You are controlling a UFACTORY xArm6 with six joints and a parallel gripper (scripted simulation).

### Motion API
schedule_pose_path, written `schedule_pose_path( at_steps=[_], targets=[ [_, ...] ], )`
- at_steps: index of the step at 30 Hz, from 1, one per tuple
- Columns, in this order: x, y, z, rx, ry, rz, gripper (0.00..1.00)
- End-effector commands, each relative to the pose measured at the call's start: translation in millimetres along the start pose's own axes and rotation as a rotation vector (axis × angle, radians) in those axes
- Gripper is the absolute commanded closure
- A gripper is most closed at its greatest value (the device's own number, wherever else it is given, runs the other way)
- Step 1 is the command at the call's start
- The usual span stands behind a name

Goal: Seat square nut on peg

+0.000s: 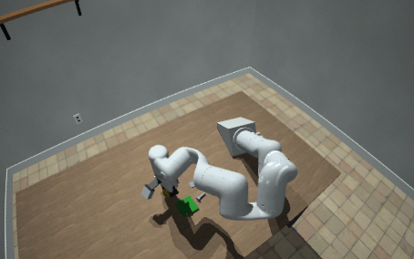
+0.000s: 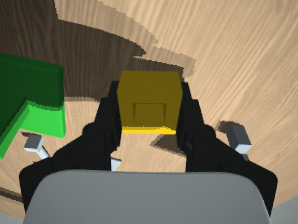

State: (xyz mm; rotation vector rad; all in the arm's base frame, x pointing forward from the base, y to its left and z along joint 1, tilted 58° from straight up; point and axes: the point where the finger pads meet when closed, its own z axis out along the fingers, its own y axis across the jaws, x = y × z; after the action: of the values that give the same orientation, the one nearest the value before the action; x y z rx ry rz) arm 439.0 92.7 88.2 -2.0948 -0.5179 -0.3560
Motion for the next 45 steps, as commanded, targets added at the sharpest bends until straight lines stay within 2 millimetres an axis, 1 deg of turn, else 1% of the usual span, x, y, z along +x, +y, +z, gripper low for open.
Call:
schedule_pose_path(
  at_steps=[1, 14, 17, 22, 24, 28, 31, 35, 39, 45],
  targets=[
    [0, 0, 0, 0.000, 0.000, 0.000, 1.00],
    [0, 0, -2, 0.000, 0.000, 0.000, 1.00],
    [1, 0, -9, 0.001, 0.001, -0.001, 1.00],
    [1, 0, -32, 0.002, 0.001, -0.001, 1.00],
    [1, 0, -32, 0.002, 0.001, -0.001, 1.00],
    [0, 0, -47, 0.001, 0.000, 0.000, 1.00],
    [0, 0, -50, 0.000, 0.000, 0.000, 1.00],
    [0, 0, -48, 0.000, 0.001, 0.000, 1.00],
    [0, 0, -72, -0.002, 0.000, 0.001, 1.00],
    [0, 0, -73, -0.002, -0.001, 0.002, 1.00]
  ],
)
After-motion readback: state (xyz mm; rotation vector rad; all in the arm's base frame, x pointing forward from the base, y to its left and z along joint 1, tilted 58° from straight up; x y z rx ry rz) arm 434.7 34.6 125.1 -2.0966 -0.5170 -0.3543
